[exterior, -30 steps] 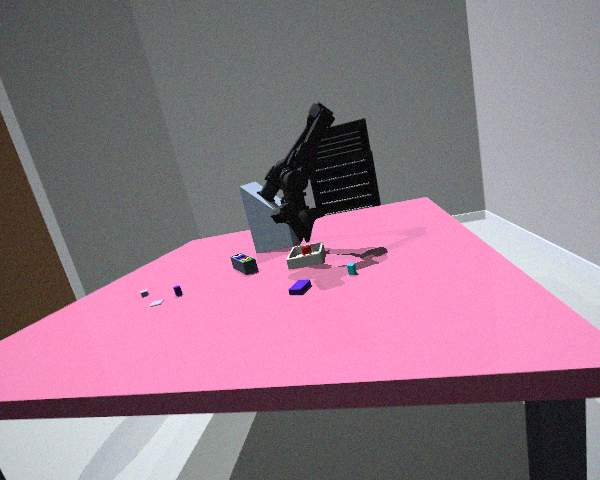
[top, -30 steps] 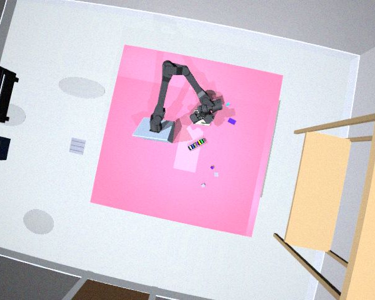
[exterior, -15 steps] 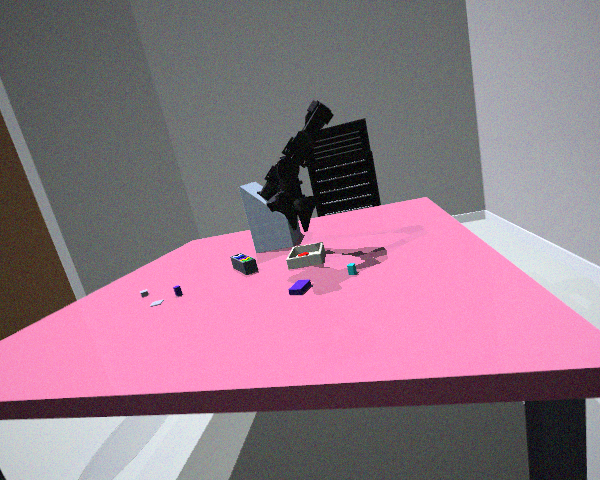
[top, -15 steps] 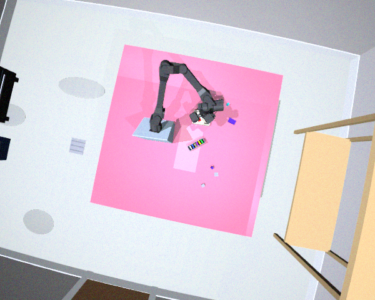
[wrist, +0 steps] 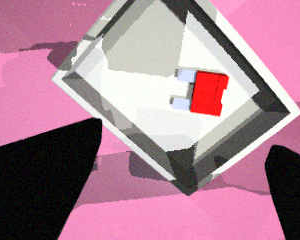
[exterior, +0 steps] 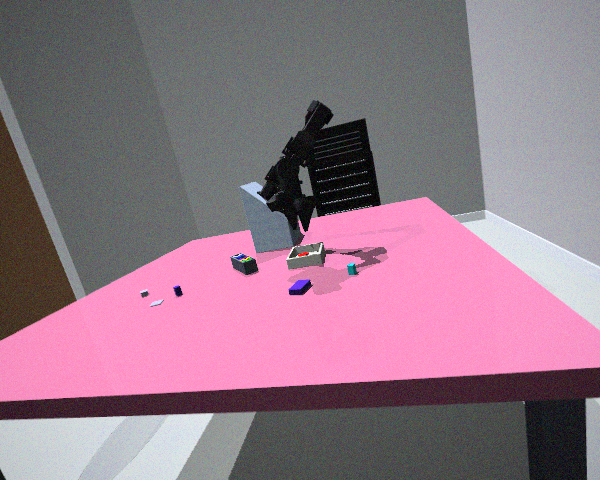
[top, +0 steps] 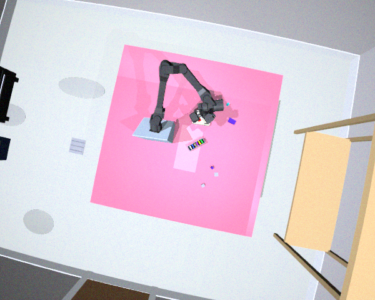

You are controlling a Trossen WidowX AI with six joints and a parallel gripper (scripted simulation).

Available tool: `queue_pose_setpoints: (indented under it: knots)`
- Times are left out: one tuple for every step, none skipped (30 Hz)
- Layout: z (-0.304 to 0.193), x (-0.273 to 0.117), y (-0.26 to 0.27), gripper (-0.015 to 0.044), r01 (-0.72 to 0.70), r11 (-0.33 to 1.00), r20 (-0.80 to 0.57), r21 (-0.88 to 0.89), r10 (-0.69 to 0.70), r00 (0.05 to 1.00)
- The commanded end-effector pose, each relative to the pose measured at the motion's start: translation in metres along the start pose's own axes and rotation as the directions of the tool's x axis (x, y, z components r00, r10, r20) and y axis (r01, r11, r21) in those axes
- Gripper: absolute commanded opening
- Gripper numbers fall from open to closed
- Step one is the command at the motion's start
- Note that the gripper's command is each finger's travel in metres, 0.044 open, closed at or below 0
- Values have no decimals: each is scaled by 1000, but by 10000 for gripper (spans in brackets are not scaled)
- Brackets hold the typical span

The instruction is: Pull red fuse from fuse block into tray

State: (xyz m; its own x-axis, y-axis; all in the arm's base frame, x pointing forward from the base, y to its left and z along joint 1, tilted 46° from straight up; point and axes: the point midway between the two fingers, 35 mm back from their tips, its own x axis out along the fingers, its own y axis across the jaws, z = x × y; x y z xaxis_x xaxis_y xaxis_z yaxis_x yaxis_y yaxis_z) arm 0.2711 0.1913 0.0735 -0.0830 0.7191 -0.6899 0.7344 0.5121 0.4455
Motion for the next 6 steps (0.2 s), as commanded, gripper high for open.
queue_pose_setpoints:
  knots:
    - [0,0,0,330,0,1000,0,0,0,1000]
    - [0,0,0,330,0,1000,0,0,0,1000]
    - [0,0,0,330,0,1000,0,0,0,1000]
    - [0,0,0,330,0,1000,0,0,0,1000]
    - [0,0,0,330,0,1000,0,0,0,1000]
    - [0,0,0,330,0,1000,0,0,0,1000]
